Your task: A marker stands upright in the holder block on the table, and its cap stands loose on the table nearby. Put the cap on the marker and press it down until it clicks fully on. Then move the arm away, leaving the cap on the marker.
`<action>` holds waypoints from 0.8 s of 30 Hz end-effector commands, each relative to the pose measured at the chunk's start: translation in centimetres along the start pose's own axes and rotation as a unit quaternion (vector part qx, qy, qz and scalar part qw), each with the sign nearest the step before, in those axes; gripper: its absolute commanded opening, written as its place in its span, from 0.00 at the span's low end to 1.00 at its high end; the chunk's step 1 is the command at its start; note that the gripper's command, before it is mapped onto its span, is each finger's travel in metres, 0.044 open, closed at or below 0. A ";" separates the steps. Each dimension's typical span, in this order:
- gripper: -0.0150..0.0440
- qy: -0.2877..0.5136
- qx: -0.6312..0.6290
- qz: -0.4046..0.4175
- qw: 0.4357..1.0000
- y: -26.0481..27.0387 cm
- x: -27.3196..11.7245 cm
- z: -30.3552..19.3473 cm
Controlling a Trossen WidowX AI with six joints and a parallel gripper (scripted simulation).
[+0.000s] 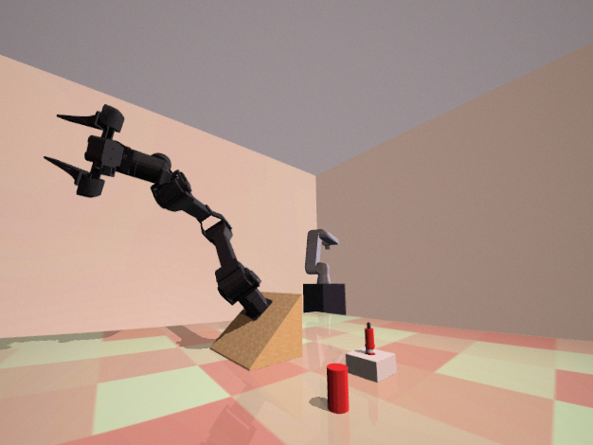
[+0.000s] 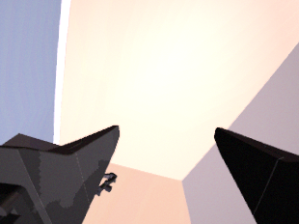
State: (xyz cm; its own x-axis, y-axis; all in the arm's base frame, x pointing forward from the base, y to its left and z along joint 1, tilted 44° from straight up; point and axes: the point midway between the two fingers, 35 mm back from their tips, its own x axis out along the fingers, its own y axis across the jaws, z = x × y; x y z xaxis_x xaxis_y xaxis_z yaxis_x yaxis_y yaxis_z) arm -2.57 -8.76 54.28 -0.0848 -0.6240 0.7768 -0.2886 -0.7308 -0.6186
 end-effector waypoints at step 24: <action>0.67 -0.356 0.433 0.369 0.742 1.6 -9.6 31.3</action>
State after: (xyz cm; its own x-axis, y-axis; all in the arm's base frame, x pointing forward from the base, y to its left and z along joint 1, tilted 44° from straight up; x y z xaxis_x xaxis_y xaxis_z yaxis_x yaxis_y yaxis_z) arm 22.68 -13.49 46.13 0.6123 -0.7314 0.3001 0.3378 -0.1013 -0.9358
